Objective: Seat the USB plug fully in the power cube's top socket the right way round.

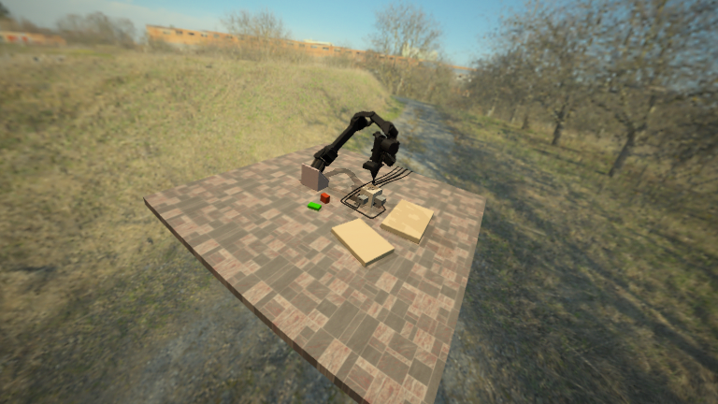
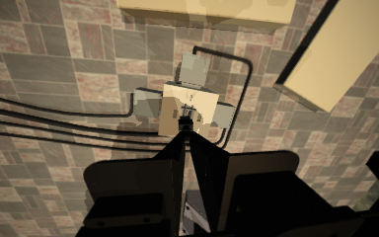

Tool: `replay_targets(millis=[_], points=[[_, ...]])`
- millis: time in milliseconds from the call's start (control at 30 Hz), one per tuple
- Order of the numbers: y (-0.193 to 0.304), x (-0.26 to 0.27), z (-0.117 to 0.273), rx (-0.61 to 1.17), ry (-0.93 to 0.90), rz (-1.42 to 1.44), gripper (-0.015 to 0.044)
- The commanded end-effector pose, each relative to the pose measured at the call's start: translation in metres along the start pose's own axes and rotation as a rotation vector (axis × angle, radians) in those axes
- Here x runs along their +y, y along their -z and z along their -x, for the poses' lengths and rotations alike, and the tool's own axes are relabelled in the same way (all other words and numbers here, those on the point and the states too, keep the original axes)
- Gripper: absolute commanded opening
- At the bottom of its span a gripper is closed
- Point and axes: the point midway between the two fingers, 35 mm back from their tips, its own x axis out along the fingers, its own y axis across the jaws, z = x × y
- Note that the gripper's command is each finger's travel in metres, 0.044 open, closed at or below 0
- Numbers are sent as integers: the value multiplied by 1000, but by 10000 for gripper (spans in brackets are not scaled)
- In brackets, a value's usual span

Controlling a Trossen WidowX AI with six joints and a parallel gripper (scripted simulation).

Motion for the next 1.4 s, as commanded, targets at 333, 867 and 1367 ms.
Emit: replay_targets(millis=[333,867,1367], points=[[0,0,0,0,0,355,0],[0,0,0,0,0,774,0],[0,0,0,0,0,1166,0]])
